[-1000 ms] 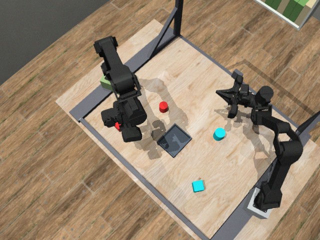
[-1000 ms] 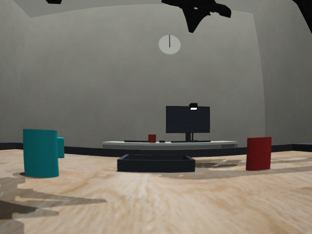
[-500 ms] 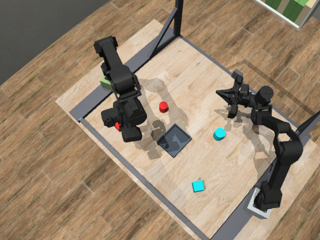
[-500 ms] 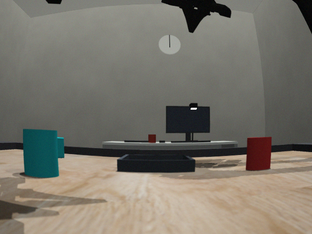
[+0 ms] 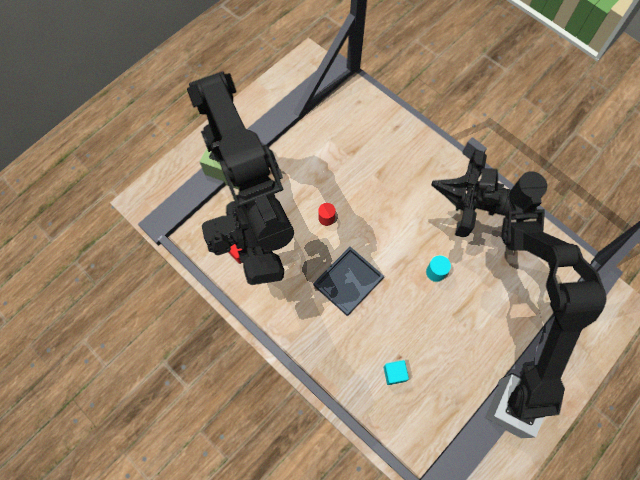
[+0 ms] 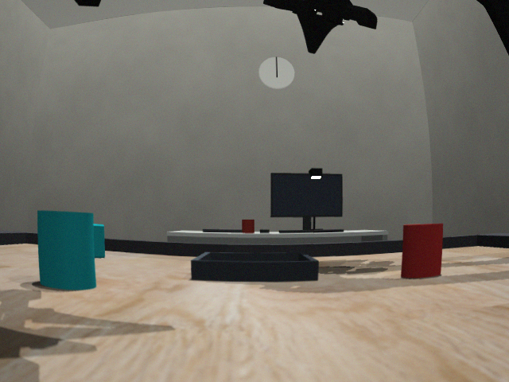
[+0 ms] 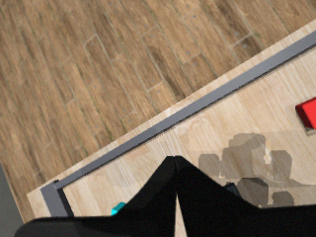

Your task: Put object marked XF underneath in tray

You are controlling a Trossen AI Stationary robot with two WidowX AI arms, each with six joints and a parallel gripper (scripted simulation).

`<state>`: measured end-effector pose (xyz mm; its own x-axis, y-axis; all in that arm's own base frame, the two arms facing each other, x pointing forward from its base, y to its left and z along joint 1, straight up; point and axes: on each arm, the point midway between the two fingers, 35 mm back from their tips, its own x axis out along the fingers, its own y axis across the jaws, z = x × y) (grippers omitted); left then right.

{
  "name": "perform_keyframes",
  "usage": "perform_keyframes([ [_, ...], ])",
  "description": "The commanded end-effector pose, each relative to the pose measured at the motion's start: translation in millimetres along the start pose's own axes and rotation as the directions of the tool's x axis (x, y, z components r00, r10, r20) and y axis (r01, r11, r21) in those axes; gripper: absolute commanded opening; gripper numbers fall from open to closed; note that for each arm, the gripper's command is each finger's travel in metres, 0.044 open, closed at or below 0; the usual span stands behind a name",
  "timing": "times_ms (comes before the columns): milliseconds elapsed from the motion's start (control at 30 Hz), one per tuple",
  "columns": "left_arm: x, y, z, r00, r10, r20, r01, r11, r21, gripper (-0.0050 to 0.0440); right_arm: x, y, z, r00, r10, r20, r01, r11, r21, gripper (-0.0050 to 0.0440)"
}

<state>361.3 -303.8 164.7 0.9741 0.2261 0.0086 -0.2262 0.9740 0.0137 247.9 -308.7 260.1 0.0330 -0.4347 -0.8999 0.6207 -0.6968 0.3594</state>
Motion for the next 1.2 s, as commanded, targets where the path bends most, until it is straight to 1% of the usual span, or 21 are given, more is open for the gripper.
perform_keyframes([
  [0,0.1,0.1,10.8,1.000,0.000,0.009,0.000,1.000,-0.026,-0.0050,-9.0,1.6,2.6,1.000,0.026,-0.001,-0.026,1.000,0.008,-0.0050],
  [367,0.1,0.1,10.8,1.000,0.000,0.009,0.000,1.000,-0.026,-0.0050,-9.0,1.6,2.6,1.000,0.026,-0.001,-0.026,1.000,0.008,-0.0050],
  [400,1.7,2.2,12.6,1.000,-0.001,0.010,0.001,1.000,-0.026,0.0024,-9.0,-0.4,3.7,1.000,0.025,-0.008,-0.025,1.000,0.004,-0.0050],
  [433,4.0,5.5,12.3,1.000,-0.003,0.007,0.003,1.000,-0.019,0.0048,-10.2,-1.0,5.4,0.999,0.031,-0.018,-0.031,1.000,0.001,-0.0050],
  [500,13.8,13.8,21.4,1.000,-0.010,0.009,0.010,1.000,-0.021,0.0096,-16.0,-3.6,11.5,0.996,0.060,-0.059,-0.061,0.998,-0.013,-0.0050],
  [567,28.9,28.6,35.9,1.000,-0.022,0.012,0.022,0.999,-0.024,0.0144,-26.5,-8.0,21.0,0.986,0.116,-0.122,-0.121,0.992,-0.037,-0.0050],
  [600,37.9,38.8,44.8,0.999,-0.029,0.013,0.030,0.999,-0.024,0.0168,-33.7,-11.0,26.7,0.975,0.156,-0.159,-0.166,0.985,-0.053,-0.0050],
  [667,54.1,61.5,62.5,0.999,-0.045,0.017,0.046,0.999,-0.025,0.0216,-50.0,-18.0,37.6,0.942,0.246,-0.227,-0.272,0.958,-0.089,-0.0050],
  [733,67.0,85.4,78.5,0.998,-0.061,0.020,0.062,0.998,-0.026,0.0264,-67.4,-26.0,46.7,0.897,0.341,-0.280,-0.387,0.913,-0.128,-0.0050],
  [800,76.4,109.9,93.2,0.997,-0.077,0.025,0.077,0.997,-0.028,0.0312,-84.2,-35.3,55.7,0.854,0.424,-0.303,-0.485,0.858,-0.167,-0.0050],
  [867,81.4,128.7,102.8,0.996,-0.089,0.026,0.089,0.996,-0.028,0.0360,-98.1,-43.2,60.3,0.801,0.501,-0.327,-0.579,0.787,-0.213,-0.0050],
  [933,81.4,128.7,102.8,0.996,-0.089,0.026,0.089,0.996,-0.028,0.0360,-98.1,-43.2,60.3,0.801,0.501,-0.327,-0.579,0.787,-0.213,-0.0050],
  [1000,84.8,150.4,112.4,0.994,-0.102,0.026,0.103,0.994,-0.026,0.0400,-115.5,-52.8,61.1,0.732,0.577,-0.363,-0.674,0.691,-0.260,-0.0050],
  [1067,85.7,175.5,122.6,0.993,-0.118,0.027,0.119,0.993,-0.026,0.0400,-134.0,-65.8,62.6,0.654,0.655,-0.379,-0.757,0.565,-0.329,-0.0050],
  [1167,82.9,204.5,132.5,0.990,-0.137,0.029,0.138,0.990,-0.025,0.0400,-153.3,-83.2,62.9,0.574,0.727,-0.377,-0.804,0.414,-0.426,-0.0050],
])
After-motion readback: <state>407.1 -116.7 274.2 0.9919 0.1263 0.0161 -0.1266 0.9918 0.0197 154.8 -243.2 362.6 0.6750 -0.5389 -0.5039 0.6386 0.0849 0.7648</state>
